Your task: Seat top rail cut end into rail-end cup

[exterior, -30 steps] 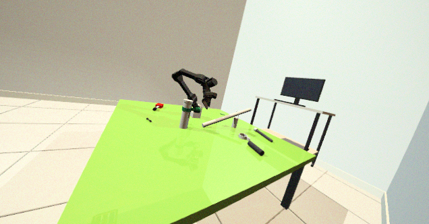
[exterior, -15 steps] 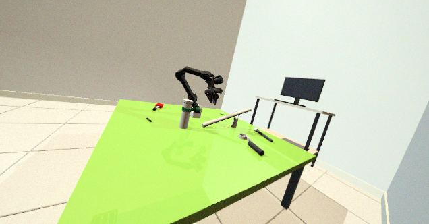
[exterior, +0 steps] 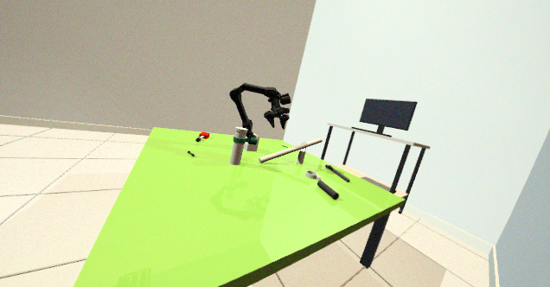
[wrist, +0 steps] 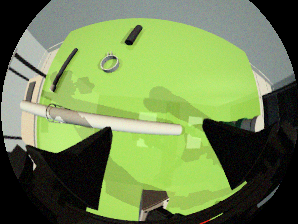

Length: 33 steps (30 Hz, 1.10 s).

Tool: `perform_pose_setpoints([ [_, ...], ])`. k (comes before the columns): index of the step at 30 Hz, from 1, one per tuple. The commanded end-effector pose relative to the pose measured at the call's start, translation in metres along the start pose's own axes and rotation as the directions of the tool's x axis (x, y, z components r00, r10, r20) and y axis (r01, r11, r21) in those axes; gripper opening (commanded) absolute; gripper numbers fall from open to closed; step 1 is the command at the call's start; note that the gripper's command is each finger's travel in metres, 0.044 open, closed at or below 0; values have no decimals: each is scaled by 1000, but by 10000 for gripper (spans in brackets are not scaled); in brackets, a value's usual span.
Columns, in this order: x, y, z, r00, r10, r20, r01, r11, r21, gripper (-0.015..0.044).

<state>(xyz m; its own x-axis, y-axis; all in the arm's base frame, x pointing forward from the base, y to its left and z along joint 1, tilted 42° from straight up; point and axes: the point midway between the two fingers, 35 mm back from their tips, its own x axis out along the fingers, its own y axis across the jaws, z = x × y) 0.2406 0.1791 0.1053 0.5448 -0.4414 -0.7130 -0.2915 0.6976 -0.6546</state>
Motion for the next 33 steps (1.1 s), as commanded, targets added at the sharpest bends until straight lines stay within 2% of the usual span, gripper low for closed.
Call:
perform_pose_setpoints([
  [1,-4,2,2,1000,-3,5,3,999,45,440],
  [4,-3,2,2,1000,-3,1,3,998,61,440],
  [6,1,4,2,1000,-2,-22,5,991,133,440],
  [9,13,10,0,996,1,-85,29,940,340,440],
  [12,27,16,-3,986,4,-166,92,818,568,440],
  [18,56,29,-11,946,12,-325,293,405,866,440],
  [23,79,40,-21,891,18,-454,454,-39,890,440],
  [25,85,42,-24,874,20,-486,483,-156,862,440],
  [33,85,42,-25,871,20,-490,486,-171,857,440],
])
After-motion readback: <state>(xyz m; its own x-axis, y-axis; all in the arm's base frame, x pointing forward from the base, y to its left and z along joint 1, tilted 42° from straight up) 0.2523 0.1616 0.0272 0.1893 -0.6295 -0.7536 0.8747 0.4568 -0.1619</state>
